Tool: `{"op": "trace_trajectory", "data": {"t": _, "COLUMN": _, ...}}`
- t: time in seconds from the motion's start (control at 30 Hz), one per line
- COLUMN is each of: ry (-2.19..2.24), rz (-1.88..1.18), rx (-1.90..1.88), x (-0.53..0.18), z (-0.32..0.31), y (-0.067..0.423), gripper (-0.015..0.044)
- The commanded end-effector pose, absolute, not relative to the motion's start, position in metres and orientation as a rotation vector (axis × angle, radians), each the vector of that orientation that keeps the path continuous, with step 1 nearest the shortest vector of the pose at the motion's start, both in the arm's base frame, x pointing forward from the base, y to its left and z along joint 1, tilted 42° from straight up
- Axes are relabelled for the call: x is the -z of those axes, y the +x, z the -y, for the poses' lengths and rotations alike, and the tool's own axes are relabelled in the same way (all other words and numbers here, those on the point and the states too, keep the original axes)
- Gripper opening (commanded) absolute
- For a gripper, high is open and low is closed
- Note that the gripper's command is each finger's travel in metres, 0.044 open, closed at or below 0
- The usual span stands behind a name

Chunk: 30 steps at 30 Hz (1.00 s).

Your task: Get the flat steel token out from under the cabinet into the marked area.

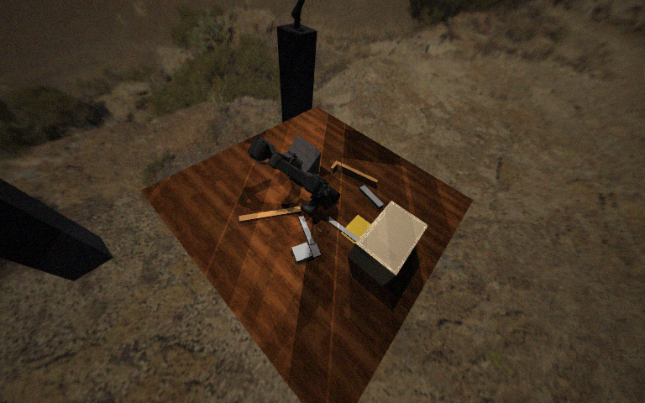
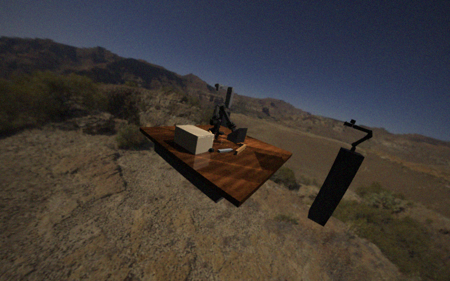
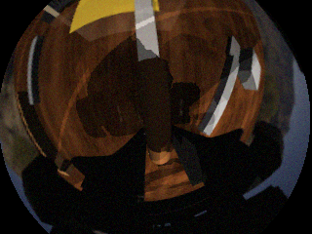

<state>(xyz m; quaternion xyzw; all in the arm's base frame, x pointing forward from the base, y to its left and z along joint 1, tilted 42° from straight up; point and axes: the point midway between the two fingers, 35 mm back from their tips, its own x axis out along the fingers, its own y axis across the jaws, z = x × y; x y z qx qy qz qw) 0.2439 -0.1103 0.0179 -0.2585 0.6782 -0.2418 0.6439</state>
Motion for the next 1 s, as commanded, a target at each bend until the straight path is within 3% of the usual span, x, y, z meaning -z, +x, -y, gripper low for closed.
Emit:
{"op": "trace_trajectory", "data": {"t": 0.0, "ry": -0.594, "rz": -1.552, "rx": 0.549, "x": -0.018, "z": 0.111, "y": 0.235, "gripper": 0.0}}
{"op": "trace_trajectory", "data": {"t": 0.97, "ry": -0.636, "rz": -1.57, "rx": 0.506, "x": -0.033, "z": 0.123, "y": 0.232, "gripper": 0.0}}
